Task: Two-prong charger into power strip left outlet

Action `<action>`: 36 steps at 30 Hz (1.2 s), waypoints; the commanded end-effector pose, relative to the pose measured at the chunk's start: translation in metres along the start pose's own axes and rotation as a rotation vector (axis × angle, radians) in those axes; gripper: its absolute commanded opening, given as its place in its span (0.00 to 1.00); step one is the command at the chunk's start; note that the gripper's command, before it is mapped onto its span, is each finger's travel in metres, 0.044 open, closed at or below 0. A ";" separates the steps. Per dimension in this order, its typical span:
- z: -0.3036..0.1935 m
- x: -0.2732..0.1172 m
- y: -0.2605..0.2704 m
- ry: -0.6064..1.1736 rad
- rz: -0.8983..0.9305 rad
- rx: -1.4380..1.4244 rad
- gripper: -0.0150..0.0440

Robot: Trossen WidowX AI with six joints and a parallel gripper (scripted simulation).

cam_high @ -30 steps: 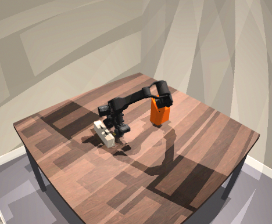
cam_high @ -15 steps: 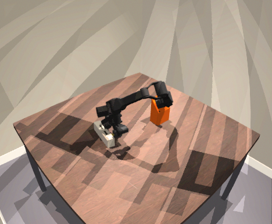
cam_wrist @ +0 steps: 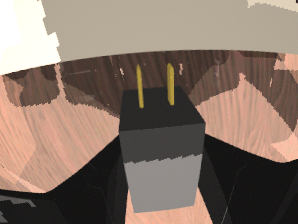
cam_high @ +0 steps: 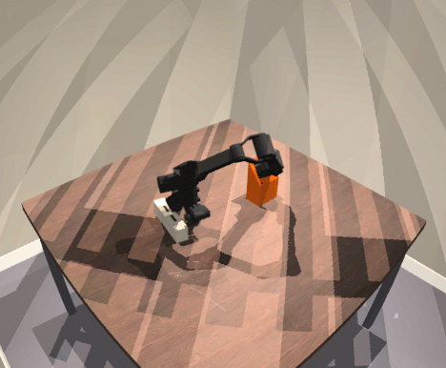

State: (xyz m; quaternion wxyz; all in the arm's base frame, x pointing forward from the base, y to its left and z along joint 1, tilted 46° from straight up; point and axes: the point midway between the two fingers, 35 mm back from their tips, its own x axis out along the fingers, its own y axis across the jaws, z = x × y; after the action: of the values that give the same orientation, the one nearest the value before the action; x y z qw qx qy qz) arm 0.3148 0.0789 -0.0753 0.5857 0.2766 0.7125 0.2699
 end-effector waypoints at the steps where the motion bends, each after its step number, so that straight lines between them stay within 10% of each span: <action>1: 0.002 -0.001 0.001 -0.001 0.003 0.004 0.25; 36: 0.007 -0.001 0.001 -0.001 0.003 0.004 0.25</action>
State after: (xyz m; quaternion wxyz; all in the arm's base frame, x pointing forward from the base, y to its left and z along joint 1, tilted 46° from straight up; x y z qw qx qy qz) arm 0.3206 0.0790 -0.0754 0.5854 0.2767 0.7127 0.2698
